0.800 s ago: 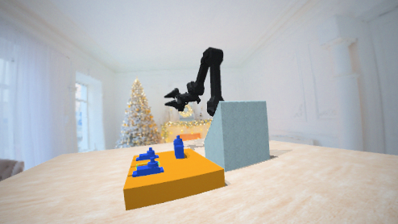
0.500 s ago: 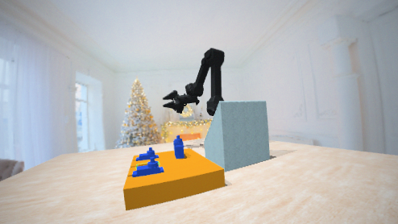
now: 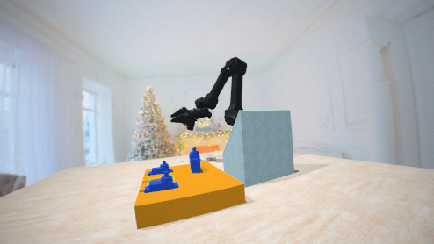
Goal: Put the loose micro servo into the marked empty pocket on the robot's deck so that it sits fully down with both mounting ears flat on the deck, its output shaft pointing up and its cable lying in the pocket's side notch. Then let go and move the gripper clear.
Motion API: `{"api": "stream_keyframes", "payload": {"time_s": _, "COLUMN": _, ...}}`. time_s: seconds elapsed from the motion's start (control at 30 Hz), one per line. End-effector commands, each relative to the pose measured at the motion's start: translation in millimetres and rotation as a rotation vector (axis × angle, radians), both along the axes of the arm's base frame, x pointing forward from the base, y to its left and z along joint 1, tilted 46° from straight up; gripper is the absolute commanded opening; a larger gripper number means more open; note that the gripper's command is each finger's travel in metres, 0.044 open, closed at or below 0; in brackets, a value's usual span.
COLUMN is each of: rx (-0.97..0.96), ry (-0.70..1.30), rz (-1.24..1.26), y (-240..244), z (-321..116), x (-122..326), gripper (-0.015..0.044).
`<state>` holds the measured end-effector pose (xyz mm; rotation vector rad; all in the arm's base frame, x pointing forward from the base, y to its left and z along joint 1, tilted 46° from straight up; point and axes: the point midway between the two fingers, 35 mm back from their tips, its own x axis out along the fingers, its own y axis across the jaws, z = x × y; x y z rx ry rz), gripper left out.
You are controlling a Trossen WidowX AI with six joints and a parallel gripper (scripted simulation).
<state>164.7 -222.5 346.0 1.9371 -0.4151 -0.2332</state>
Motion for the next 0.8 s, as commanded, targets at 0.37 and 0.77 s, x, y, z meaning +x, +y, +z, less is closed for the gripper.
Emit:
{"api": "stream_keyframes", "payload": {"time_s": 0.37, "rx": 0.301, "ry": 0.104, "rz": -0.013, "y": -9.4, "z": -64.1, "x": 48.5, "gripper": 0.0440}}
{"api": "stream_keyframes", "payload": {"time_s": 0.77, "rx": 0.511, "ry": 0.292, "rz": -0.037, "y": 6.7, "z": -127.9, "x": 83.5, "gripper": 0.0440}}
